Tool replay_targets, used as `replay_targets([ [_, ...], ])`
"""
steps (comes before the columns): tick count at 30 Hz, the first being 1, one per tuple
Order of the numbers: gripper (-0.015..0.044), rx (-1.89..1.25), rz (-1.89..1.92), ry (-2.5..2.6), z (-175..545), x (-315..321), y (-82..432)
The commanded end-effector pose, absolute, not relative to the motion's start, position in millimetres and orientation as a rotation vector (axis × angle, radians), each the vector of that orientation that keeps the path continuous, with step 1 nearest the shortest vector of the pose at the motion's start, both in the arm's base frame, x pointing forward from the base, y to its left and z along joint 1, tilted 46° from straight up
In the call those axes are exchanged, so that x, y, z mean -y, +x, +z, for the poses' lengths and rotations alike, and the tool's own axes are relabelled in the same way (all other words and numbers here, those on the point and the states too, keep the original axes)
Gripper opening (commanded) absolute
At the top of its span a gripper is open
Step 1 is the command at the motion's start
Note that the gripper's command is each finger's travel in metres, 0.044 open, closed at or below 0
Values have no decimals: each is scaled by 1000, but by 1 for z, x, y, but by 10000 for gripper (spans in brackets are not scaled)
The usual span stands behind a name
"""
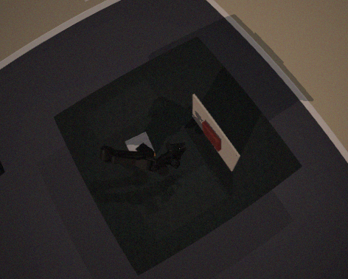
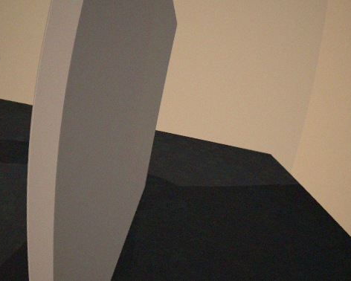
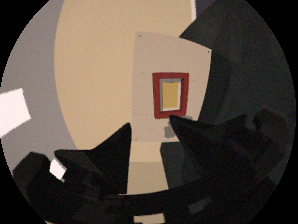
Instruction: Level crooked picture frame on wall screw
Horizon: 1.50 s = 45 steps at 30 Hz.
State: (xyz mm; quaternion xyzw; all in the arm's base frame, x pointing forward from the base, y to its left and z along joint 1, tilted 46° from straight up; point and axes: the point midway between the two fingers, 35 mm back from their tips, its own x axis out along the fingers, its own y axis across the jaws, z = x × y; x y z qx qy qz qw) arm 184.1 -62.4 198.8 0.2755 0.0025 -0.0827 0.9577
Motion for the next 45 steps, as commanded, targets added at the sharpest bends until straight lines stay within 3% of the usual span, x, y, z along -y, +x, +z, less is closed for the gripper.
replay_targets([
  [1,260,-1,-171,562,199,63,184],
  [23,260,-5,-169,560,199,63,185],
  [35,260,-1,-217,621,167,97,232],
  [45,260,-1,-220,625,165,99,236],
])
